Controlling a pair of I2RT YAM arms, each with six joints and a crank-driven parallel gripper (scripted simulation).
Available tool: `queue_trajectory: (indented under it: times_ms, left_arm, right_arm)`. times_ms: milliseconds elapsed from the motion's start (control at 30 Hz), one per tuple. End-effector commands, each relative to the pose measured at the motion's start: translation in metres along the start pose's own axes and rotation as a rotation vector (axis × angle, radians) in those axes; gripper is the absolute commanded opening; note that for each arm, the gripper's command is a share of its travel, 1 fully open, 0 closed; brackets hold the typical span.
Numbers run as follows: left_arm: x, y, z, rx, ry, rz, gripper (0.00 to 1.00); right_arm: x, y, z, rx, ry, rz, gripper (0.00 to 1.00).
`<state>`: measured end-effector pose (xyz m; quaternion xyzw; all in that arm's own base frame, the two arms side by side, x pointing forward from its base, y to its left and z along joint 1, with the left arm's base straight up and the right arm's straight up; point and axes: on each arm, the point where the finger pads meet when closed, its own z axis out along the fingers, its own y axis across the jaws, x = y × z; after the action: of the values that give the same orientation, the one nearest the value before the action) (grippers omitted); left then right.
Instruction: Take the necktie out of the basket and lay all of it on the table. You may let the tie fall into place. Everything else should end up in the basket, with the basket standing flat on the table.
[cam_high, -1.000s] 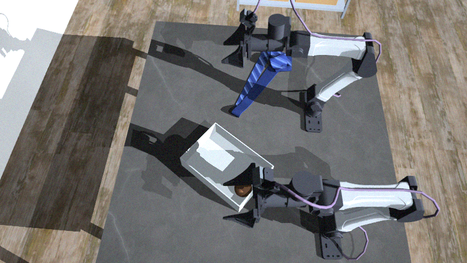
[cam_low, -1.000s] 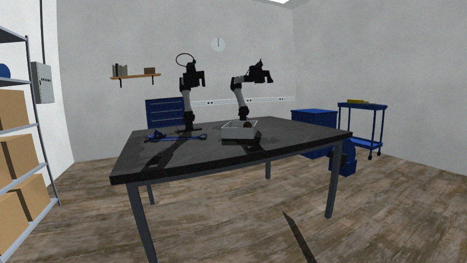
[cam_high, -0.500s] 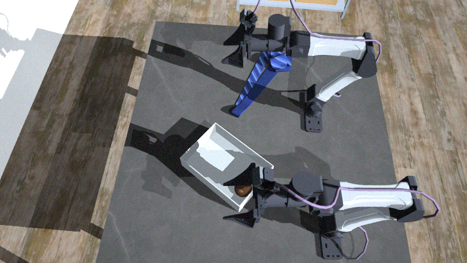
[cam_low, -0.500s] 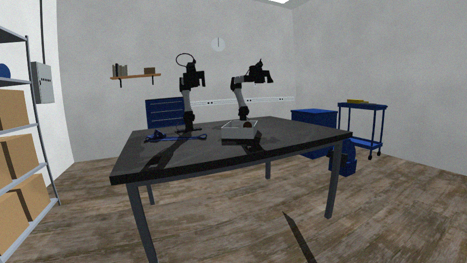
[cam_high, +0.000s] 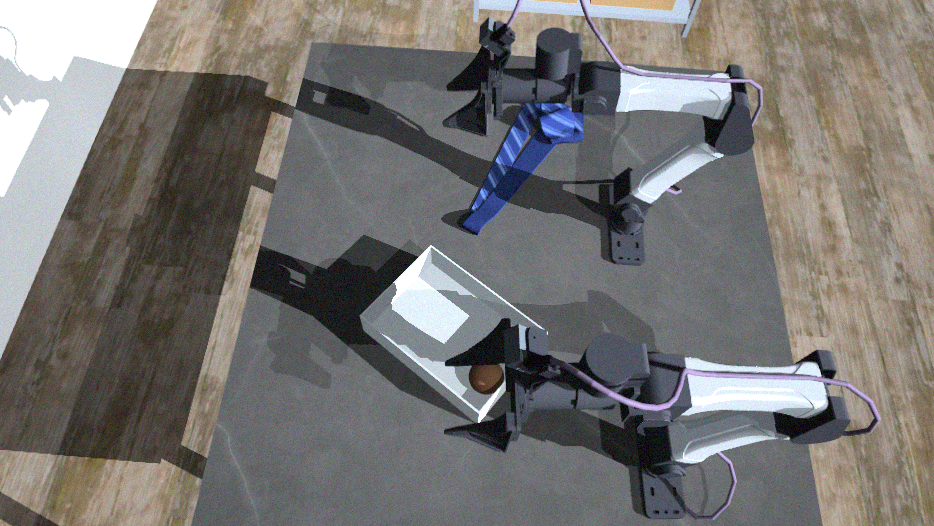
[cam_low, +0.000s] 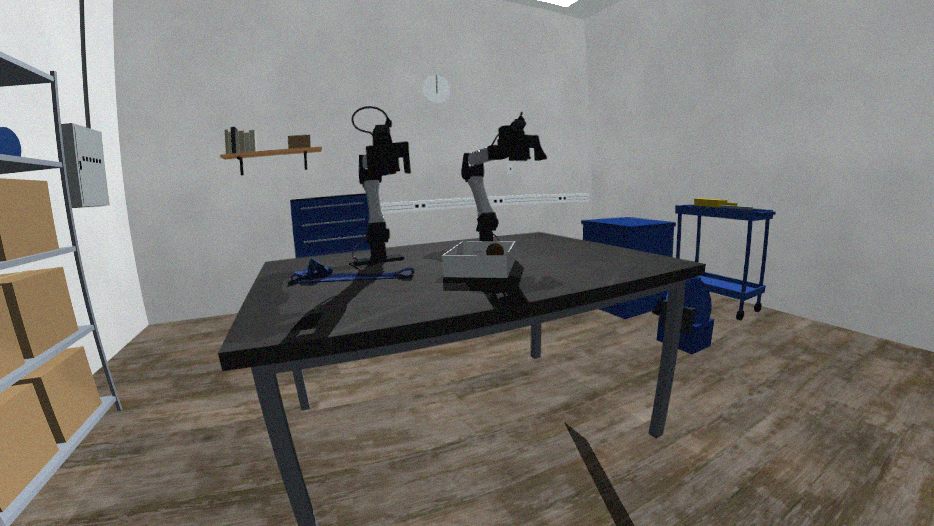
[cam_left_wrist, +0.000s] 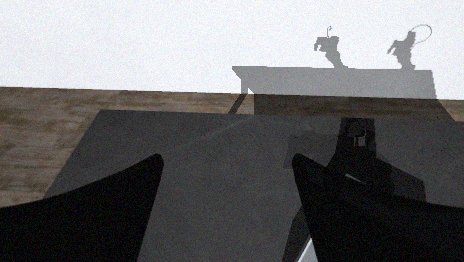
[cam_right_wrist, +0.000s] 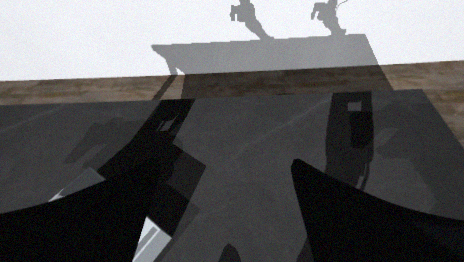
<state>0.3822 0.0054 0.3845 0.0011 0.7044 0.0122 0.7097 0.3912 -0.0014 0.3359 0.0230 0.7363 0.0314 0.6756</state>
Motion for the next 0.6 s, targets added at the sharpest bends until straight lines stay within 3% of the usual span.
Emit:
queue_trajectory:
  times_ms: [0,567]
  left_arm:
    - [-0.02,0.0,-0.002,0.0,-0.005,0.0,1.0]
    - [-0.066,0.001,-0.001,0.0,-0.005,0.0,1.0]
  right_arm:
    - [0.003,0.003,0.001,-0.003,0.0,0.003,1.0]
    - [0.003,0.003,0.001,-0.002,0.0,0.003,1.0]
